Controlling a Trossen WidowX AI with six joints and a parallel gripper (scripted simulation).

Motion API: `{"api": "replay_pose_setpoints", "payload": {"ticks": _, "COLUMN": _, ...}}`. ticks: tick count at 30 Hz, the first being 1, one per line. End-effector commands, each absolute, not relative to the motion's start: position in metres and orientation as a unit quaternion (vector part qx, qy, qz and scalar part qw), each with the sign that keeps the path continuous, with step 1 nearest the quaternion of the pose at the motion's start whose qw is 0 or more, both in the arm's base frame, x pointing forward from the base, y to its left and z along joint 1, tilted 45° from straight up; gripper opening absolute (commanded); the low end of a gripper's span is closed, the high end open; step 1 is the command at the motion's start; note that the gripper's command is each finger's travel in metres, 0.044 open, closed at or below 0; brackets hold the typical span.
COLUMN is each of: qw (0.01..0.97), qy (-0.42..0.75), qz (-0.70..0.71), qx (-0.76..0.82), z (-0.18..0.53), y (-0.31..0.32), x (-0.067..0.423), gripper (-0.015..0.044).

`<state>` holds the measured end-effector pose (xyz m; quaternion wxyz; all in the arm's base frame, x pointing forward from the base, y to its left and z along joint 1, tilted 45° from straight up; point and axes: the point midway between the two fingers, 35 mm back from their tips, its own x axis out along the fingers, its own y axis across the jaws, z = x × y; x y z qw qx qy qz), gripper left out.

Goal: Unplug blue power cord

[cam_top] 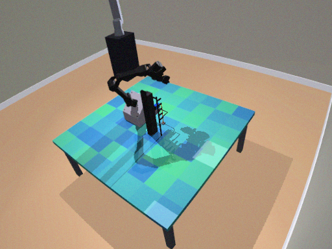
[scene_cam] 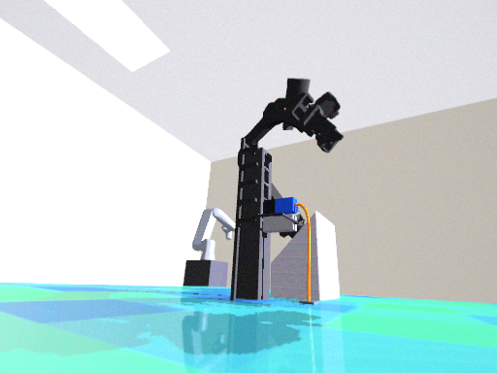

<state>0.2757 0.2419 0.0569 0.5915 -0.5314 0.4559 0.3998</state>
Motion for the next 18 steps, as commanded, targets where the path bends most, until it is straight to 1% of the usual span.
{"api": "replay_pose_setpoints", "payload": {"ticks": 1, "qw": 0.5, "qy": 0.555, "qz": 0.341, "qx": -0.571, "z": 0.03, "y": 0.19, "x": 0.273, "gripper": 0.016}}
{"api": "replay_pose_setpoints", "payload": {"ticks": 5, "qw": 0.372, "qy": 0.64, "qz": 0.288, "qx": -0.608, "z": 0.015, "y": 0.135, "x": 0.263, "gripper": 0.016}}
{"api": "replay_pose_setpoints", "payload": {"ticks": 8, "qw": 0.29, "qy": 0.677, "qz": 0.262, "qx": -0.623, "z": 0.014, "y": 0.107, "x": 0.257, "gripper": 0.016}}
{"api": "replay_pose_setpoints", "payload": {"ticks": 18, "qw": 0.285, "qy": 0.679, "qz": 0.261, "qx": -0.624, "z": 0.013, "y": 0.106, "x": 0.256, "gripper": 0.016}}
